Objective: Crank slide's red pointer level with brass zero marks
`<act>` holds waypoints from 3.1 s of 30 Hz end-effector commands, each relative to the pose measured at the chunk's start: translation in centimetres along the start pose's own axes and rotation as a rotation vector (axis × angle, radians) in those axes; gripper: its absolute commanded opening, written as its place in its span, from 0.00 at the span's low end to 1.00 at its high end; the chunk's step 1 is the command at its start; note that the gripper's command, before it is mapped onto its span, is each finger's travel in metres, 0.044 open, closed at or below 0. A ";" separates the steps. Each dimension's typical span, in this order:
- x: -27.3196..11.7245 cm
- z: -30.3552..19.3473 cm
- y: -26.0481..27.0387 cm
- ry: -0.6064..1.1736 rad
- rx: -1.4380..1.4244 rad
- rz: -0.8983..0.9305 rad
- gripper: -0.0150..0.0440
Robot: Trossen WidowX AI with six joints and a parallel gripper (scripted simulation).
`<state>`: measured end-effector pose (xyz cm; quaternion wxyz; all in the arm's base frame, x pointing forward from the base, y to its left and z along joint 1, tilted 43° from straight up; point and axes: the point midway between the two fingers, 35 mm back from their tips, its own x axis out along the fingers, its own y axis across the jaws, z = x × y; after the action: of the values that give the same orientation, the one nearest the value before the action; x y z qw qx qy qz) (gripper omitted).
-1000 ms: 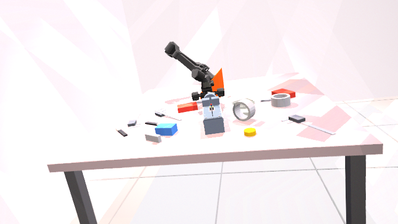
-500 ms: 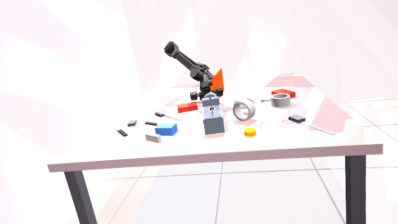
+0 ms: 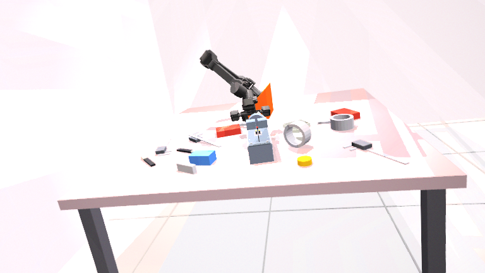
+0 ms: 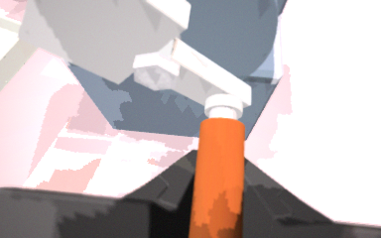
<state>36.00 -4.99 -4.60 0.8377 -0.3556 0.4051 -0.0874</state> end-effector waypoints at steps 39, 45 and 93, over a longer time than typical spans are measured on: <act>-0.2 0.2 -0.2 -0.003 0.004 -0.008 0.25; -0.2 0.2 -0.2 -0.003 0.004 -0.008 0.25; -0.3 0.4 -0.1 -0.002 0.001 -0.006 1.00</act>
<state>36.05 -4.90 -4.38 0.8378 -0.3570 0.4035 -0.0886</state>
